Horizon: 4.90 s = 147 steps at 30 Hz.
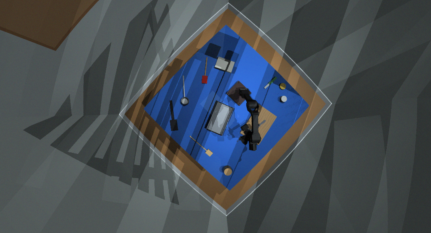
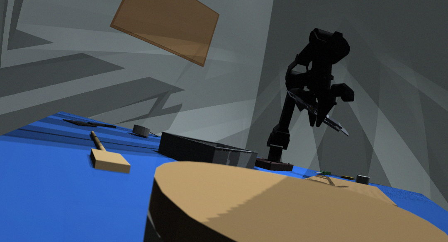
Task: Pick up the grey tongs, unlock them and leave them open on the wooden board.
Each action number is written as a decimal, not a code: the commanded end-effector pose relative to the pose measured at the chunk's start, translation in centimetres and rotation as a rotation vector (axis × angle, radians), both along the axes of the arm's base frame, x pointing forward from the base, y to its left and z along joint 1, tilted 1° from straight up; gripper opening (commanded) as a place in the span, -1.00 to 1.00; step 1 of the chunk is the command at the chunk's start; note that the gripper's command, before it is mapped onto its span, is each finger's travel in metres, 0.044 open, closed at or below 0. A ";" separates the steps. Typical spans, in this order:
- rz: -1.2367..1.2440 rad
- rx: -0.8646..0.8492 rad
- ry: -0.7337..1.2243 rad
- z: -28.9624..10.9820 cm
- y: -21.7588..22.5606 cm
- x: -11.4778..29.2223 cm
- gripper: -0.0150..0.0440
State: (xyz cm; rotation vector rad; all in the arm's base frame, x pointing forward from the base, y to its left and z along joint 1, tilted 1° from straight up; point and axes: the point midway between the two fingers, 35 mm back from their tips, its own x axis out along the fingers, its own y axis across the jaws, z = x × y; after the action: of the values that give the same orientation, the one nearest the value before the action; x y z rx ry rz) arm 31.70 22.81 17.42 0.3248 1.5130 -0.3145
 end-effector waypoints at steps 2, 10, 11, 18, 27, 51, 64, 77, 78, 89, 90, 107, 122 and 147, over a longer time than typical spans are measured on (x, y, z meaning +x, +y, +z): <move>0.071 0.004 -0.003 0.1 2.4 -2.2 -1.00; 0.195 0.004 0.001 0.0 6.0 -6.2 -1.00; 0.211 0.004 0.002 0.0 6.4 -6.7 -1.00; 0.313 0.004 0.004 -0.1 8.8 -10.3 -1.00; 0.406 0.003 0.008 -0.2 10.7 -13.9 -1.00; 0.389 -0.254 -0.545 1.0 10.0 -14.5 -1.00; 0.355 -0.274 -1.012 4.7 10.4 -16.1 -1.00; 0.339 -0.245 -1.177 6.3 10.6 -17.2 -1.00; 0.339 -0.245 -1.177 6.3 10.6 -17.2 -1.00; 0.339 -0.245 -1.177 6.3 10.6 -17.2 -1.00; 0.339 -0.245 -1.177 6.3 10.6 -17.2 -1.00; 0.339 -0.245 -1.177 6.3 10.6 -17.2 -1.00; 0.366 -0.283 -0.826 3.0 10.2 -15.2 -1.00; 0.403 -0.087 -0.122 -0.4 10.3 -14.0 -1.00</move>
State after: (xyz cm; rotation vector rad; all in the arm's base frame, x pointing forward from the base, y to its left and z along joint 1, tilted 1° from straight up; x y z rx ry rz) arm 17.60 32.95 16.90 -0.0534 1.3223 -0.0649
